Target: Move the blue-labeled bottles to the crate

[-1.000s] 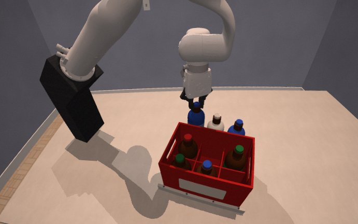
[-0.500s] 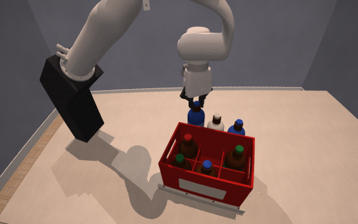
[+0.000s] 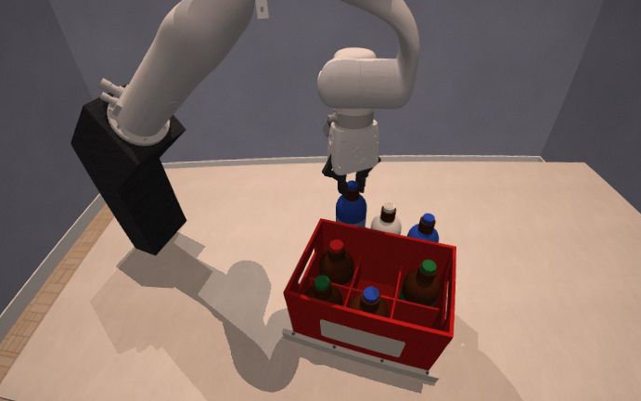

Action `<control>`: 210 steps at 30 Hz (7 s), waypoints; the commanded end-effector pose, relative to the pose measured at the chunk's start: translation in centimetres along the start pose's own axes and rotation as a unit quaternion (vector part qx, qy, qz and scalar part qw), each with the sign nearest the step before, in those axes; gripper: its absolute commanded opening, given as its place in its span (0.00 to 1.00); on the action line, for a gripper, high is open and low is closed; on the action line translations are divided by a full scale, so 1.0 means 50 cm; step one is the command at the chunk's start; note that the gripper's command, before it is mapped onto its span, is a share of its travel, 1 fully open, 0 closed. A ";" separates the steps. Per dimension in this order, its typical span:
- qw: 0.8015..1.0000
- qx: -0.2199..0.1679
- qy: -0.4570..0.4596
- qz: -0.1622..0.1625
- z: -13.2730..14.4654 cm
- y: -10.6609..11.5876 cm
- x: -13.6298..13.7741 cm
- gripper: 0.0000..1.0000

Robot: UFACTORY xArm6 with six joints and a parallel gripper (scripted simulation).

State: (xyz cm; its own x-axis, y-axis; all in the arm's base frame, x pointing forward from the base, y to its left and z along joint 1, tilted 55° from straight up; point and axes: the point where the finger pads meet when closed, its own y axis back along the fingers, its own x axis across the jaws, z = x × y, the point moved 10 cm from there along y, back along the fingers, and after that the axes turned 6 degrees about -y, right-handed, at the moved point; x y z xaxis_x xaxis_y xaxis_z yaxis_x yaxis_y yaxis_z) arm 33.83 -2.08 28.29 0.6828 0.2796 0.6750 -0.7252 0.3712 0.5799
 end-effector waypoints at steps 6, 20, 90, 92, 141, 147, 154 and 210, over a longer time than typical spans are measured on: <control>1.000 0.000 0.000 0.001 0.000 0.003 0.001 0.00; 1.000 0.000 0.000 0.001 0.000 0.021 0.001 0.00; 1.000 0.000 0.000 0.001 0.000 0.085 0.002 0.00; 1.000 0.000 0.000 0.001 0.000 0.087 0.002 0.00; 1.000 0.000 0.000 0.001 0.000 0.161 0.002 0.00; 1.000 0.000 0.000 0.001 0.000 0.161 0.002 0.00; 1.000 0.000 0.000 0.001 0.000 0.161 0.002 0.00; 1.000 0.000 0.000 0.001 0.001 0.237 0.002 0.00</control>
State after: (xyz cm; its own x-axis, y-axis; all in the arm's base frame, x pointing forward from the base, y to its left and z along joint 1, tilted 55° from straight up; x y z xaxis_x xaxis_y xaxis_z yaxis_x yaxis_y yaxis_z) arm 25.39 2.25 35.07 0.6832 0.2802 0.6744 -0.7250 0.3711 0.5803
